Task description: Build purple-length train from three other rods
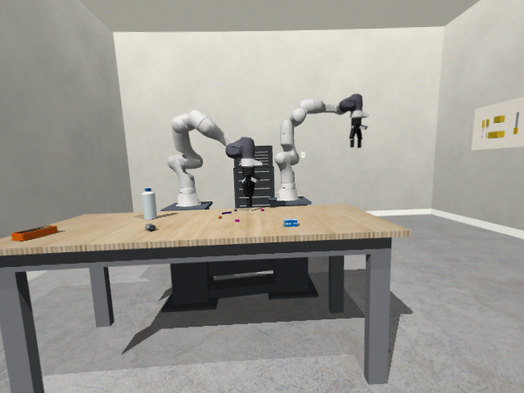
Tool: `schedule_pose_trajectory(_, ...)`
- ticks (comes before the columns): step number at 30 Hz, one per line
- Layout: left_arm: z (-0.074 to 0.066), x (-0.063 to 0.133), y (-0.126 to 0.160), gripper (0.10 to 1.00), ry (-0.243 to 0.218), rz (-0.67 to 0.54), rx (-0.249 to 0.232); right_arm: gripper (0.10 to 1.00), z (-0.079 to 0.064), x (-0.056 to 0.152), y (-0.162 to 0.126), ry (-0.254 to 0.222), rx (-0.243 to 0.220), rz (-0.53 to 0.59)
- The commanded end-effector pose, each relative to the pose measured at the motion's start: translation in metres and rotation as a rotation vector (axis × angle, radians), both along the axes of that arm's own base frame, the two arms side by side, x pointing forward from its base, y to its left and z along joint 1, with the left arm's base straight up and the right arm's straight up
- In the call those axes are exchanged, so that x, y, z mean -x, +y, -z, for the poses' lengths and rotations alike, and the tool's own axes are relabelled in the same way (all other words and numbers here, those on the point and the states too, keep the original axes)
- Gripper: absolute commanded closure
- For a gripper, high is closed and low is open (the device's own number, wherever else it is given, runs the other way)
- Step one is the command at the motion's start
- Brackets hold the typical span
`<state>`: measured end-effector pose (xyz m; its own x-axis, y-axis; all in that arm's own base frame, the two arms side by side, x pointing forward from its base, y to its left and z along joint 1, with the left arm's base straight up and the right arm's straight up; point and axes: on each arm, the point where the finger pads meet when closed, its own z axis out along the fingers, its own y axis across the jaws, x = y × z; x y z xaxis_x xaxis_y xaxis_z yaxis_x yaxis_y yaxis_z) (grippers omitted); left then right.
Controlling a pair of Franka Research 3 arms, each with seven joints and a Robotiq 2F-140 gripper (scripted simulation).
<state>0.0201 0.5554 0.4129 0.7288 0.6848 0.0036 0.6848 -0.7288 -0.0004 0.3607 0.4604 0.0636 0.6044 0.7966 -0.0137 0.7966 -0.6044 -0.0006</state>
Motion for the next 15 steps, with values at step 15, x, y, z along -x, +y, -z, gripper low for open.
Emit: schedule_pose_trajectory(15, 0.0000, 0.0006, -0.0013, 0.098, 0.002, 0.004, 0.003, 0.974, 0.0153, -0.0020, 0.0037, -0.009, -0.010, 0.018)
